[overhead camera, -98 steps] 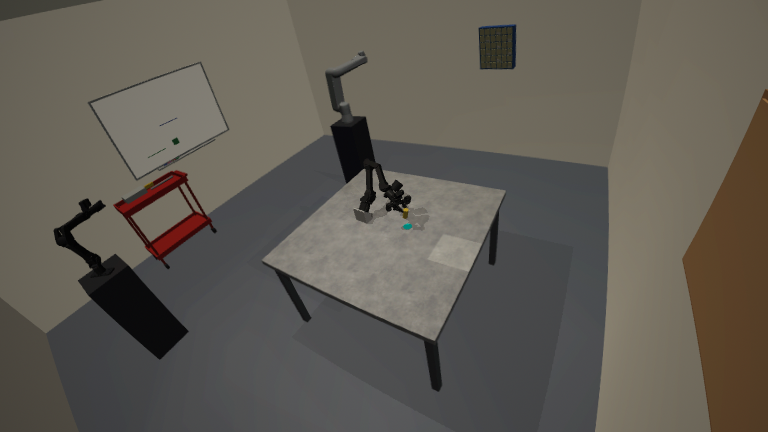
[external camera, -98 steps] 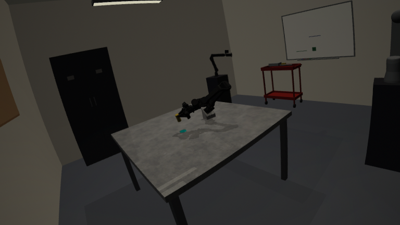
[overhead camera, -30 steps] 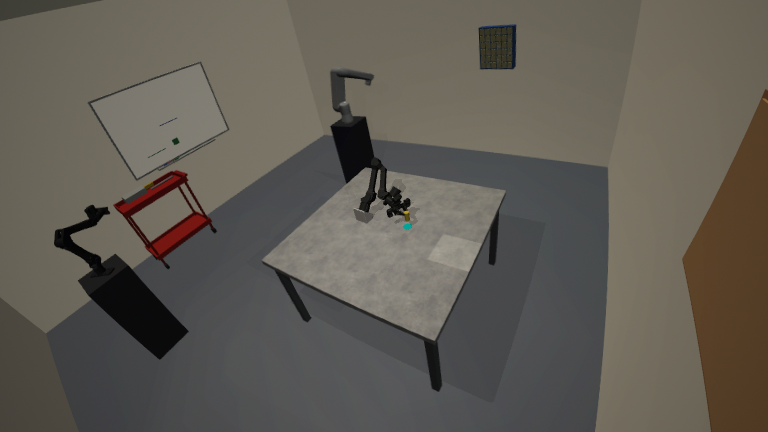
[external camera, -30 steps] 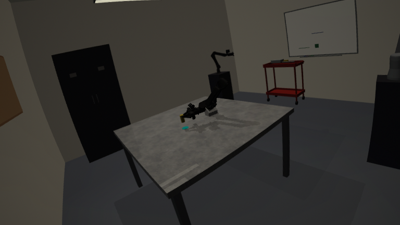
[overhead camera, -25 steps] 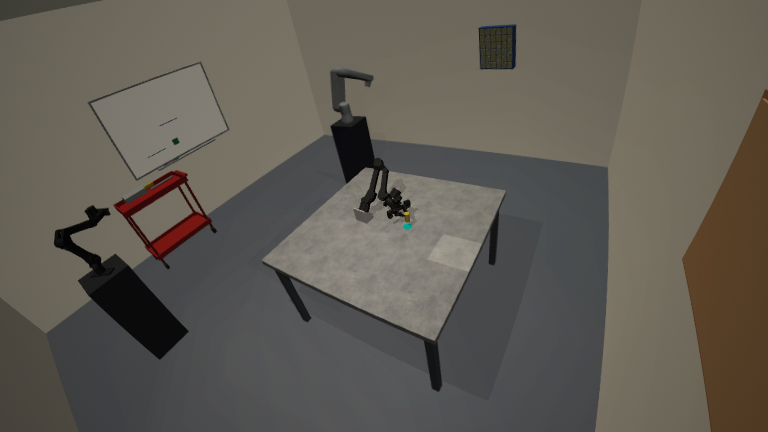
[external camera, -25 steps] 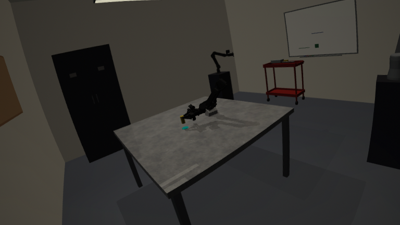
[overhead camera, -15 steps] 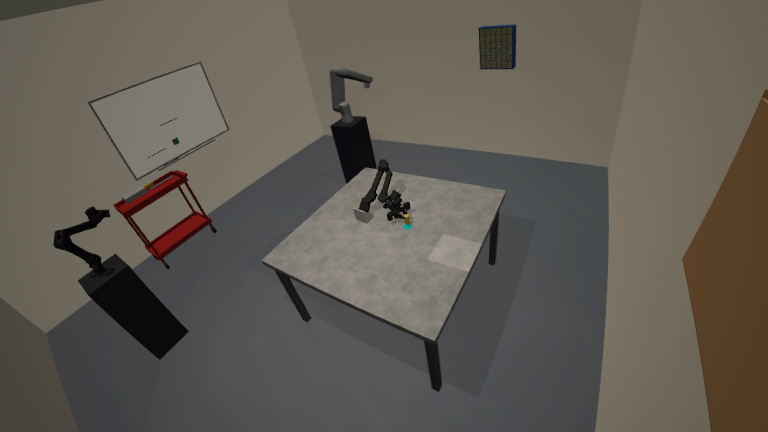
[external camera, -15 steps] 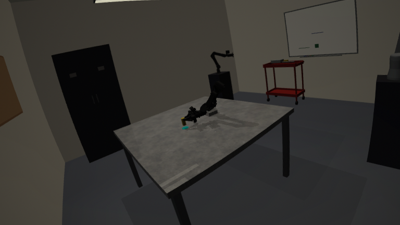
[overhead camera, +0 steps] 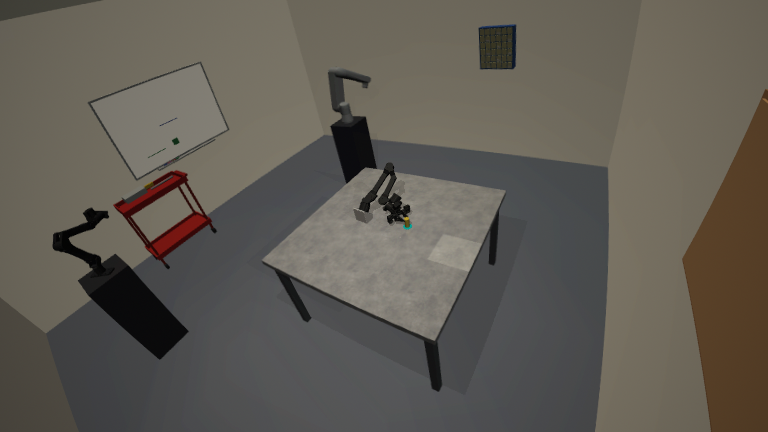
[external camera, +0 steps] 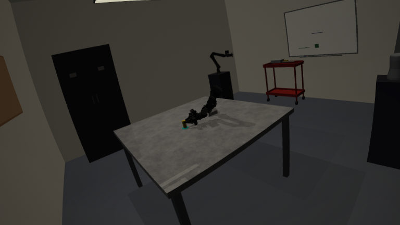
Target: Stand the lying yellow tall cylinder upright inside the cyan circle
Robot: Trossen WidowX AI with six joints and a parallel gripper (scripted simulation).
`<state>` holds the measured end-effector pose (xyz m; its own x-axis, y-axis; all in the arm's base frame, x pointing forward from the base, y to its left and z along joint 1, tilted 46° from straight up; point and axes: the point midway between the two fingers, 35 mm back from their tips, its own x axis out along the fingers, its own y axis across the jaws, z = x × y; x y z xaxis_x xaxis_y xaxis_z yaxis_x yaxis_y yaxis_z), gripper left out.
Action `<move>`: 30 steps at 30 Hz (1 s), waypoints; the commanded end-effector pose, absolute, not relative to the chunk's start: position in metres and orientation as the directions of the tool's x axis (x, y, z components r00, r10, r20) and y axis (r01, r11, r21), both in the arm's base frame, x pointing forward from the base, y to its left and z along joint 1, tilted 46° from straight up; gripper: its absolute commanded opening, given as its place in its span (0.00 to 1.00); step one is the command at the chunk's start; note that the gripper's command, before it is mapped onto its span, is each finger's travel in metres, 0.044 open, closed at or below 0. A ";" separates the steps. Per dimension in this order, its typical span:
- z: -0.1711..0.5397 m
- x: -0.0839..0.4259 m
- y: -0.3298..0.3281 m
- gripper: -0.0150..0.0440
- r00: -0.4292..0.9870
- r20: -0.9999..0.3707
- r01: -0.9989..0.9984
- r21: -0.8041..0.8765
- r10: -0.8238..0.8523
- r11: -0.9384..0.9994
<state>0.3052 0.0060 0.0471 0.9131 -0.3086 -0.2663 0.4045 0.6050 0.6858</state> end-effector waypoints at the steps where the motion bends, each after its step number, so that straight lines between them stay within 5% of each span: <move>1: 0.045 0.307 0.008 0.43 0.912 -0.263 0.405 0.689 -0.314 0.601; 11: 0.045 0.307 0.008 0.43 0.912 -0.263 0.405 0.689 -0.314 0.601; 22: 0.045 0.307 0.008 0.92 0.912 -0.263 0.405 0.689 -0.314 0.601; 30: 0.051 0.308 0.002 0.93 0.912 -0.264 0.406 0.689 -0.314 0.600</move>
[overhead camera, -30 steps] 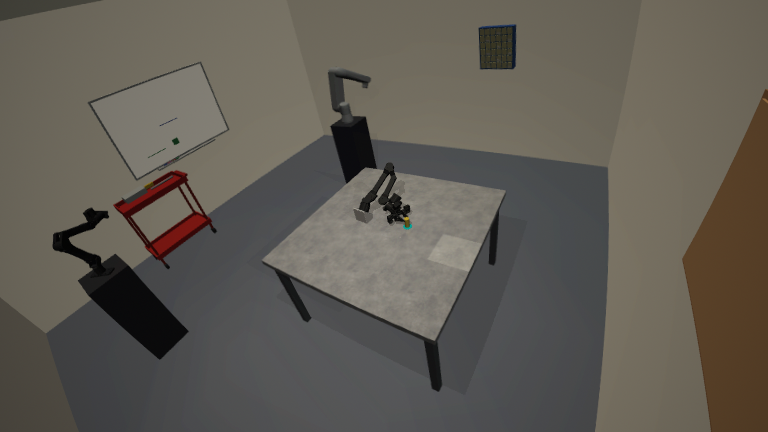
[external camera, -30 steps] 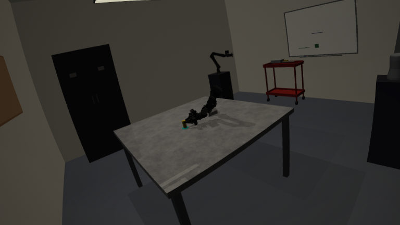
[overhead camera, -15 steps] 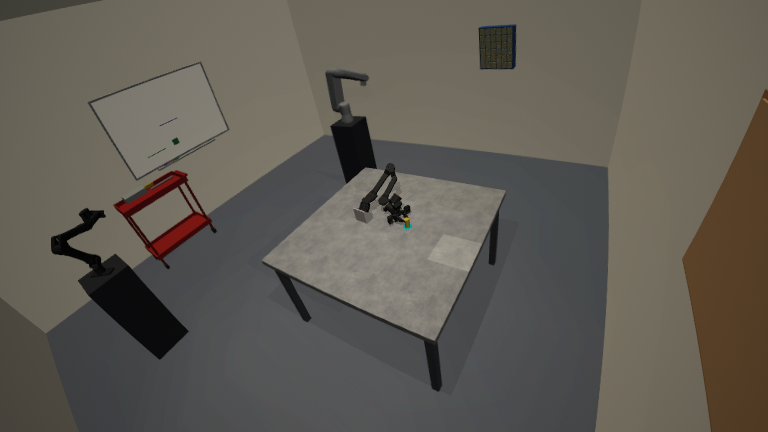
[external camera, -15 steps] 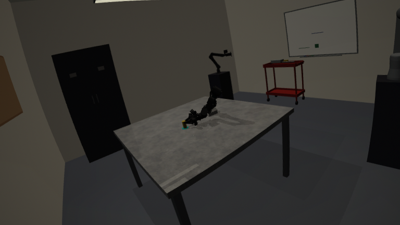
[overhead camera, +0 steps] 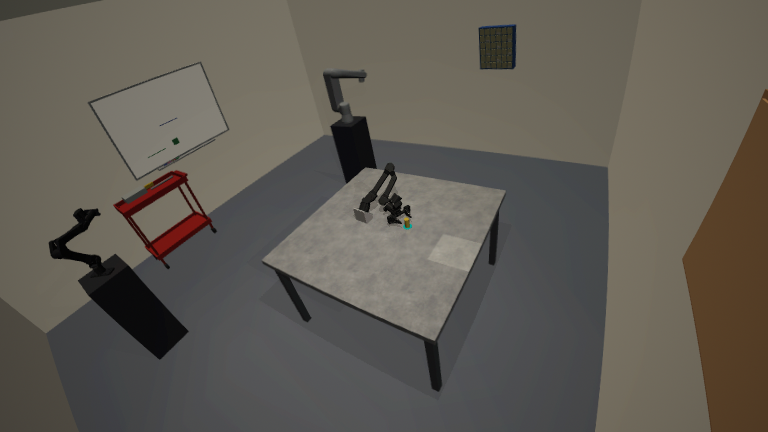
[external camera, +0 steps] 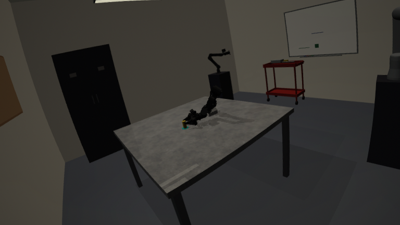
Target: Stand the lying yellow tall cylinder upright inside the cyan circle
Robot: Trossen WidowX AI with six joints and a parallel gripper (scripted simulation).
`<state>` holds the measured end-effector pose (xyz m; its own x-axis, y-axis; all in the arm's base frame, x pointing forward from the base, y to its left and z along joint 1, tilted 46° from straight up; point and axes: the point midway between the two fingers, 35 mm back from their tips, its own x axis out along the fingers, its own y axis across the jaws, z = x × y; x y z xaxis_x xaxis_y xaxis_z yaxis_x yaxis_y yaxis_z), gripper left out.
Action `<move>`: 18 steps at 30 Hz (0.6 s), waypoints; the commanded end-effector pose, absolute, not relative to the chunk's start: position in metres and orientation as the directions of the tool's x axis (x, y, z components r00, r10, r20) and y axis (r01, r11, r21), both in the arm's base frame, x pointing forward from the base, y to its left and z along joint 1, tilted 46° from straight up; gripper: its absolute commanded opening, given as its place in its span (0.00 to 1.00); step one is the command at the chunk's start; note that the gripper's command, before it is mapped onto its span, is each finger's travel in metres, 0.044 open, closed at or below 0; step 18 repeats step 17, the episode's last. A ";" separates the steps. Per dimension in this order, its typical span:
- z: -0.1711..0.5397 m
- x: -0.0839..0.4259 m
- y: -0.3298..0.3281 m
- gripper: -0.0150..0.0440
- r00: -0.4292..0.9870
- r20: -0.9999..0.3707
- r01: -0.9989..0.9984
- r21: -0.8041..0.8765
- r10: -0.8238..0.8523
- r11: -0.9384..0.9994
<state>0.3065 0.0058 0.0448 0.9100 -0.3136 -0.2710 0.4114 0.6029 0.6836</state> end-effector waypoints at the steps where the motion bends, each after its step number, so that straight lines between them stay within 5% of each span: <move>1: 0.053 0.309 0.000 0.93 0.912 -0.264 0.407 0.689 -0.315 0.600; 18: 0.090 0.305 -0.036 0.93 0.910 -0.264 0.409 0.689 -0.319 0.598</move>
